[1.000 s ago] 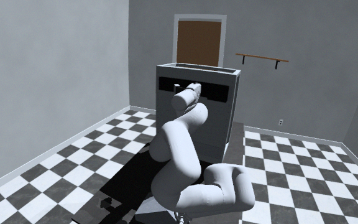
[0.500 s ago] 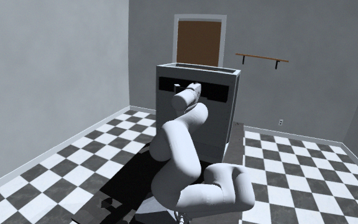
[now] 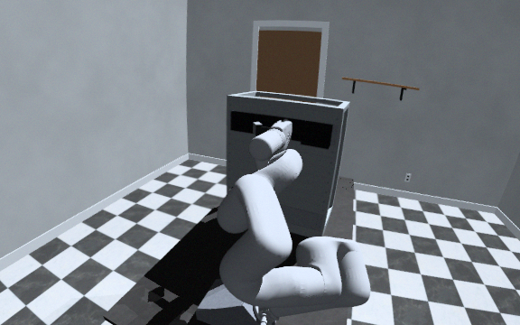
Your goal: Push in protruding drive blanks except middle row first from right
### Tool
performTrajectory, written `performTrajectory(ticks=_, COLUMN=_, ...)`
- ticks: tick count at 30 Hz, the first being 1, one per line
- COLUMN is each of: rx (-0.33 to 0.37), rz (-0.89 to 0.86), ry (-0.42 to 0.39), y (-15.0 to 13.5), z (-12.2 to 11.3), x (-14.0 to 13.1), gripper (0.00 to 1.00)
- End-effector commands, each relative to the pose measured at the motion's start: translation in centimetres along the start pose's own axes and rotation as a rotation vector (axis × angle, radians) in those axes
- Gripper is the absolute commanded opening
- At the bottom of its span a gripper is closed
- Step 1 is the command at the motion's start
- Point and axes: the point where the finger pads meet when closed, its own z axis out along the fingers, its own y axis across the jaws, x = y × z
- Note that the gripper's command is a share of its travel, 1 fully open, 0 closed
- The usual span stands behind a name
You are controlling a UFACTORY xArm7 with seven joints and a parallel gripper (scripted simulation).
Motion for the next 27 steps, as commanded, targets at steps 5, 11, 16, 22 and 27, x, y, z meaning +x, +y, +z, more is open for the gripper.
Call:
performTrajectory(ticks=5, rx=-0.002, rz=0.003, ry=0.000, y=0.2, z=0.2, x=-0.1, gripper=0.00)
performTrajectory(ticks=11, rx=-0.002, rz=0.003, ry=0.000, y=0.2, z=0.2, x=-0.1, gripper=0.00)
performTrajectory(ticks=16, rx=-0.002, rz=0.003, ry=0.000, y=0.2, z=0.2, x=-0.1, gripper=0.00)
performTrajectory(ticks=22, rx=-0.002, rz=0.003, ry=0.000, y=0.1, z=-0.7, x=-0.1, gripper=0.00)
performTrajectory(ticks=27, rx=-0.002, rz=0.003, ry=0.000, y=0.1, z=-2.0, x=-0.1, gripper=0.00)
